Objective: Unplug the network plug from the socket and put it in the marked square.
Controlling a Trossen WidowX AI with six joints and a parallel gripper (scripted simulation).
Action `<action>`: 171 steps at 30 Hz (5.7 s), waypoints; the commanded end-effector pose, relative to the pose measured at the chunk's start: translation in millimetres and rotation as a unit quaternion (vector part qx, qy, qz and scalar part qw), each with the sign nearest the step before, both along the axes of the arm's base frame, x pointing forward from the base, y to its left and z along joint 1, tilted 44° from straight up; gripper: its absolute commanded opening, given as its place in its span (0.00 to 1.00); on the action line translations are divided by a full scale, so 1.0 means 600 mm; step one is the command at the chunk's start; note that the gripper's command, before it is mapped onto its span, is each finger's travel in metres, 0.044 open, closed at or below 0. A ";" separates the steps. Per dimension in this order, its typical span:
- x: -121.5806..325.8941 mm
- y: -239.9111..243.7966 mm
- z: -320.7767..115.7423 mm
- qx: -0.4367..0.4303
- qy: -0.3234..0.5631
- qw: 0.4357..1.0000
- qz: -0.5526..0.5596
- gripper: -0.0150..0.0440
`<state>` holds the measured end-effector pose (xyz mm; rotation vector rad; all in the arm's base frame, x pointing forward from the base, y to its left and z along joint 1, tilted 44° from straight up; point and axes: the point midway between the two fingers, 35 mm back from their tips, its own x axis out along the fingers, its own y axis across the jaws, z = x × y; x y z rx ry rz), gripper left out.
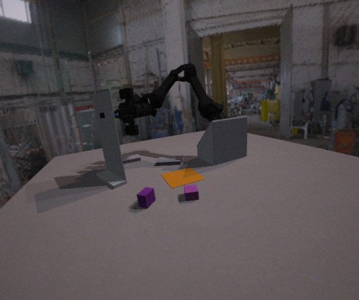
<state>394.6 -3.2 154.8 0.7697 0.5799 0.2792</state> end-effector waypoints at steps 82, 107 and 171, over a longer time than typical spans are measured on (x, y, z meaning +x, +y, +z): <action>-0.081 -0.006 0.045 -0.001 0.002 1.000 0.001 0.25; -0.100 0.054 -0.012 -0.013 0.091 0.995 -0.045 0.25; -0.272 0.031 -0.376 -0.283 0.286 0.887 -0.229 0.25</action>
